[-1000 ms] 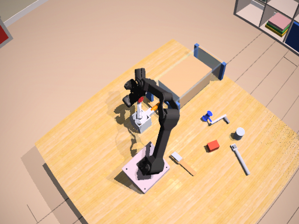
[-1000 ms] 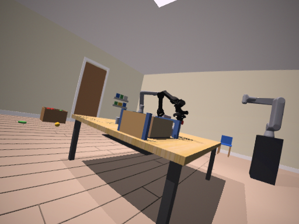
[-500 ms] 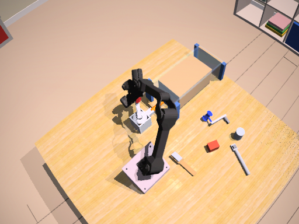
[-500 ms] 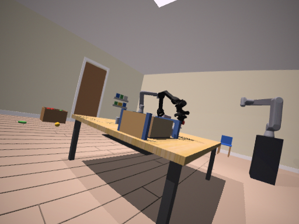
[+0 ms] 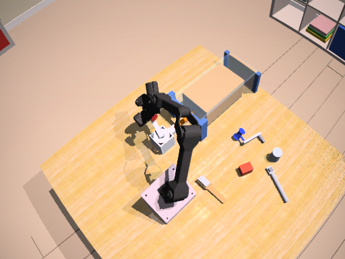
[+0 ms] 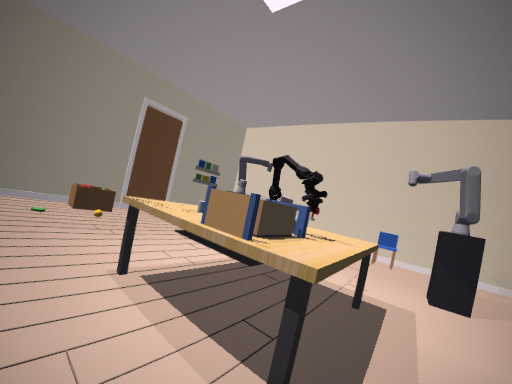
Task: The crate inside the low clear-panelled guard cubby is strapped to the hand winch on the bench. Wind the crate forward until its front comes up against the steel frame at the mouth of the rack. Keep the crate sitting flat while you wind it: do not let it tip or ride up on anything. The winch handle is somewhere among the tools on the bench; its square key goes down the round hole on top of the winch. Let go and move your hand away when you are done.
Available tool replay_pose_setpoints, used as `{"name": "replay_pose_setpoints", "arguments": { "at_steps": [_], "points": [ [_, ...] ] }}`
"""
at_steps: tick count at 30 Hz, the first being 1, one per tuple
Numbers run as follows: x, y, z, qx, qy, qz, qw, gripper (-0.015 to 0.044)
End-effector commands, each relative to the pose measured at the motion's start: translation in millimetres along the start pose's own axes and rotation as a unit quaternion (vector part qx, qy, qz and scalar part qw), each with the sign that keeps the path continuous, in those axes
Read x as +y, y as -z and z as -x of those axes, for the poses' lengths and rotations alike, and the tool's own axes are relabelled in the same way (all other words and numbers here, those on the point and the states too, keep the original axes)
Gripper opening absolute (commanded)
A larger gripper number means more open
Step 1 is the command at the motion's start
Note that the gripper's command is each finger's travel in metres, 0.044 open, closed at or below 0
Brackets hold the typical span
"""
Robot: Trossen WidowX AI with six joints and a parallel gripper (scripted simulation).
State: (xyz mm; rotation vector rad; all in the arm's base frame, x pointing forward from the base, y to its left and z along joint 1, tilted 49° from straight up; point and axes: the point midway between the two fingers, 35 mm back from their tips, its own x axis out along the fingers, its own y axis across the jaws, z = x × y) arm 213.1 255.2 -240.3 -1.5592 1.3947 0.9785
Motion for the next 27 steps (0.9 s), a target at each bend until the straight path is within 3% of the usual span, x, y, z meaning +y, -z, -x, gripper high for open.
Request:
{"name": "replay_pose_setpoints", "arguments": {
  "at_steps": [1,27],
  "points": [
    [20.4,0.9,-2.7,0.005,-0.017,0.008,1.000,0.0000],
    [61.1,5.5,0.9,0.004,-0.019,0.009,1.000,0.0000]
  ]
}}
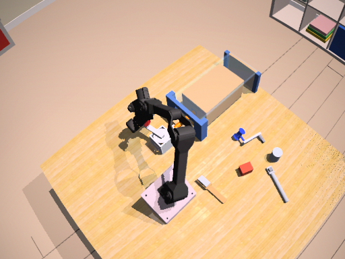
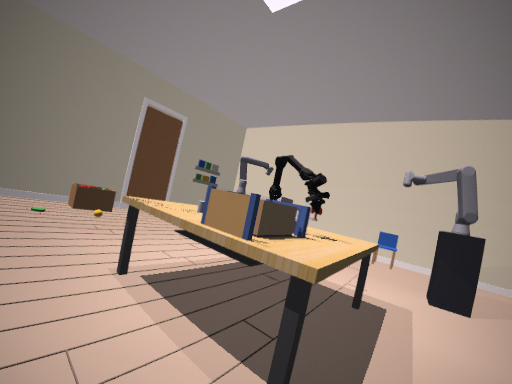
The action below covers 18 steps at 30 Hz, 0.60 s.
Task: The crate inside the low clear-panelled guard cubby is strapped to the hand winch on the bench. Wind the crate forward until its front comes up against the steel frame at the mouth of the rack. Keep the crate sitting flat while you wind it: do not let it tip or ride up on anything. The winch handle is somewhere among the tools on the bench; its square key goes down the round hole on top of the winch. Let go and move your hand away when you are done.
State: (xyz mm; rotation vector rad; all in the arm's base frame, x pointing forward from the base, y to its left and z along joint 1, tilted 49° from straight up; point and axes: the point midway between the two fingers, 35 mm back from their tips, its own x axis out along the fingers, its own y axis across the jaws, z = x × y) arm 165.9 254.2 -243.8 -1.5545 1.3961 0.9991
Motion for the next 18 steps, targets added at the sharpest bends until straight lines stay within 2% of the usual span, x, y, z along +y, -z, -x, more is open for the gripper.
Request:
{"name": "replay_pose_setpoints", "arguments": {
  "at_steps": [1,18],
  "points": [
    [15.7,7.7,0.5,0.008,-0.013,0.003,1.000,0.0000],
    [39.2,18.3,6.1,0.008,-0.014,0.004,1.000,0.0000]
  ]
}}
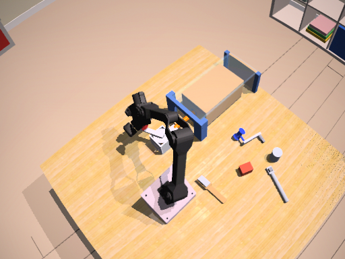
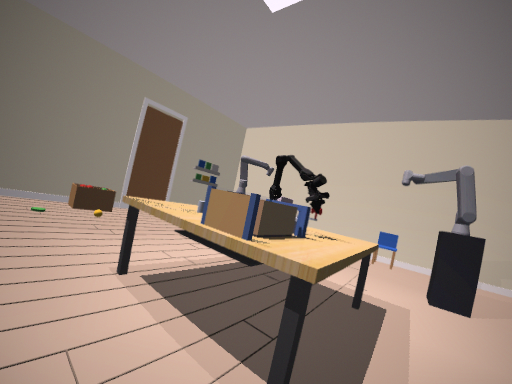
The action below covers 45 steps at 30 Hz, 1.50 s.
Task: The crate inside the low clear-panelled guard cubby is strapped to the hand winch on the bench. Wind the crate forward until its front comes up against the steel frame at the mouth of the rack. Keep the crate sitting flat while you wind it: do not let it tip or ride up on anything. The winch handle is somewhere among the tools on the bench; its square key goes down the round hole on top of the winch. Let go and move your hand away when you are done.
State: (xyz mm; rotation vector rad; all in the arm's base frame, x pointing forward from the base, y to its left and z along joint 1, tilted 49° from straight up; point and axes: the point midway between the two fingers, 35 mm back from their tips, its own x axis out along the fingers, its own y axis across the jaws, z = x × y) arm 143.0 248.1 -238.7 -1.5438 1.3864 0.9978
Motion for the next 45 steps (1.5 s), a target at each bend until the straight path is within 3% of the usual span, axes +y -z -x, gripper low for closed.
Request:
{"name": "replay_pose_setpoints", "arguments": {
  "at_steps": [1,45],
  "points": [
    [17.8,12.9,2.6,0.014,-0.017,0.007,1.000,0.0000],
    [55.5,63.0,27.7,0.016,-0.018,0.008,1.000,0.0000]
  ]
}}
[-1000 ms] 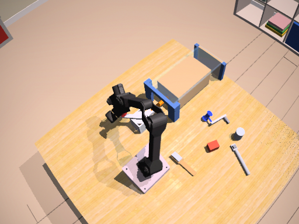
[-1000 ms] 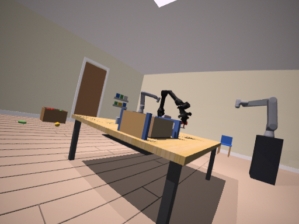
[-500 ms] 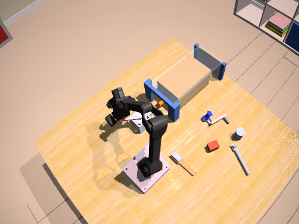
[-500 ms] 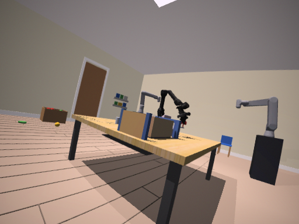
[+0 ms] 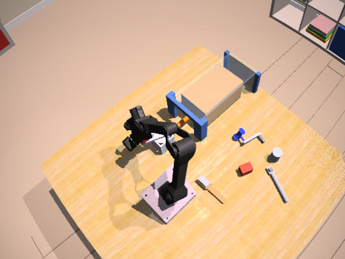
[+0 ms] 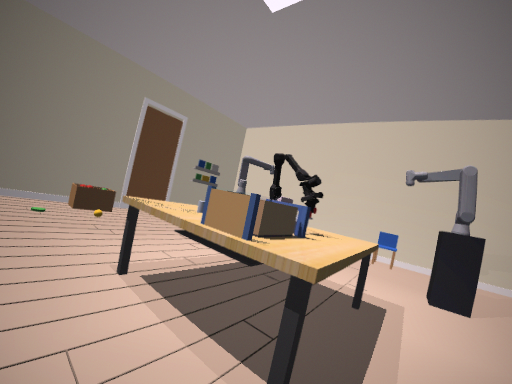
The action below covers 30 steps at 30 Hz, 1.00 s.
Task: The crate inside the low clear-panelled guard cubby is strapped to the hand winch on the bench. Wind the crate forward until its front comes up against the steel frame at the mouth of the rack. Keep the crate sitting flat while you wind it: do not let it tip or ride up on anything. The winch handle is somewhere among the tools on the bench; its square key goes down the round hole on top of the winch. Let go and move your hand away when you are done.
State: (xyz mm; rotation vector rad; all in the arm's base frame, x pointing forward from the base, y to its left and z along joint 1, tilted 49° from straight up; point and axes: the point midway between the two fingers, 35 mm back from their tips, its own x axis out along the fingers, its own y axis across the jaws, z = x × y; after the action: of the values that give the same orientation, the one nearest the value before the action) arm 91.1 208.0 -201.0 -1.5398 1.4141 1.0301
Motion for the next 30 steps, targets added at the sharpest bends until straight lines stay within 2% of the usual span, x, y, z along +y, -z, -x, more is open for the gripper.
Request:
{"name": "replay_pose_setpoints", "arguments": {
  "at_steps": [1,30],
  "points": [
    [4.3,15.1,2.6,0.014,-0.002,-0.001,1.000,0.0000],
    [1.7,66.5,27.3,0.016,-0.002,0.000,1.000,0.0000]
  ]
}}
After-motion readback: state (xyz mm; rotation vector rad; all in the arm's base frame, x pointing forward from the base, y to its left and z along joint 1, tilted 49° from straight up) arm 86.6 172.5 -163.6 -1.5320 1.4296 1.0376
